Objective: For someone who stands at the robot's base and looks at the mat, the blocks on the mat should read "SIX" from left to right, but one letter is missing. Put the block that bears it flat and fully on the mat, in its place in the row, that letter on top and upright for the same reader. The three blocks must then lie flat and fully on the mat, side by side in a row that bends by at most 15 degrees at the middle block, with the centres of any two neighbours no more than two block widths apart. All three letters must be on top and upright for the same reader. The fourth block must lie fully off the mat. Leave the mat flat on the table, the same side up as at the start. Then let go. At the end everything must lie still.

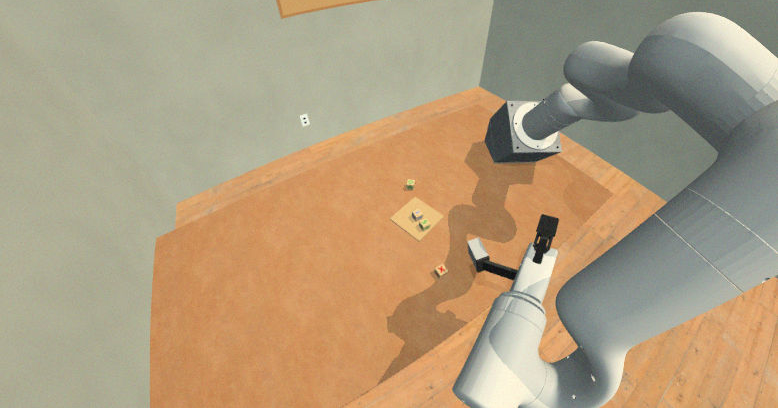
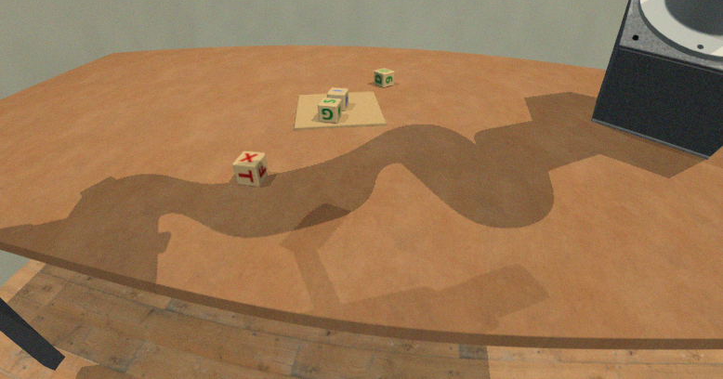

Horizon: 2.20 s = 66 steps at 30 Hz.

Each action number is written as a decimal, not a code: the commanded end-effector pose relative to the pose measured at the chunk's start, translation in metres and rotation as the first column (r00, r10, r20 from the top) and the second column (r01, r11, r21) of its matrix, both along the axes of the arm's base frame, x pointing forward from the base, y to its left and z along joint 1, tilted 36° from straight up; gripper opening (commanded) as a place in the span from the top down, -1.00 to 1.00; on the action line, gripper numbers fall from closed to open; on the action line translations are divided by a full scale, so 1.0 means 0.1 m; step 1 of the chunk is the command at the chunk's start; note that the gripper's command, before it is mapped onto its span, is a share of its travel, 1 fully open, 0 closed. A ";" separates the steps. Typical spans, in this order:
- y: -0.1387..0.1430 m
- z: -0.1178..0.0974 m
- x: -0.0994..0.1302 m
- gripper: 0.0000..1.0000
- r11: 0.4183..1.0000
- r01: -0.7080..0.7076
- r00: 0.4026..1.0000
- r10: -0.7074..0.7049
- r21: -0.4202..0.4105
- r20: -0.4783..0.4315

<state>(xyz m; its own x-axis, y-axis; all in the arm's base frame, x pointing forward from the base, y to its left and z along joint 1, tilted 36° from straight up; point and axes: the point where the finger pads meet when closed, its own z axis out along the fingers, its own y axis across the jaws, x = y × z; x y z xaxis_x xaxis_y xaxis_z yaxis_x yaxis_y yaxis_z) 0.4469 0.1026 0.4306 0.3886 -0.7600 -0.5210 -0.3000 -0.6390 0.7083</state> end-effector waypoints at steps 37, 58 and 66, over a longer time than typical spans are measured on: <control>-0.30 -0.63 0.18 -1.00 0.942 0.137 0.955 -0.043 -0.306 0.294; -0.66 -1.28 0.55 -1.00 0.788 0.420 0.749 -0.021 -0.450 0.662; -0.76 -1.50 0.75 -1.00 0.729 0.543 0.615 -0.008 -0.416 0.788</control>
<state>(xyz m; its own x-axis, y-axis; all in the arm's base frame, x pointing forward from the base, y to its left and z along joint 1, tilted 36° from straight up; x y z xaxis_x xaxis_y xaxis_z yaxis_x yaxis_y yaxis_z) 0.5110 0.0321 0.2918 0.1889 -0.9246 0.3307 -0.8952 -0.0237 0.4451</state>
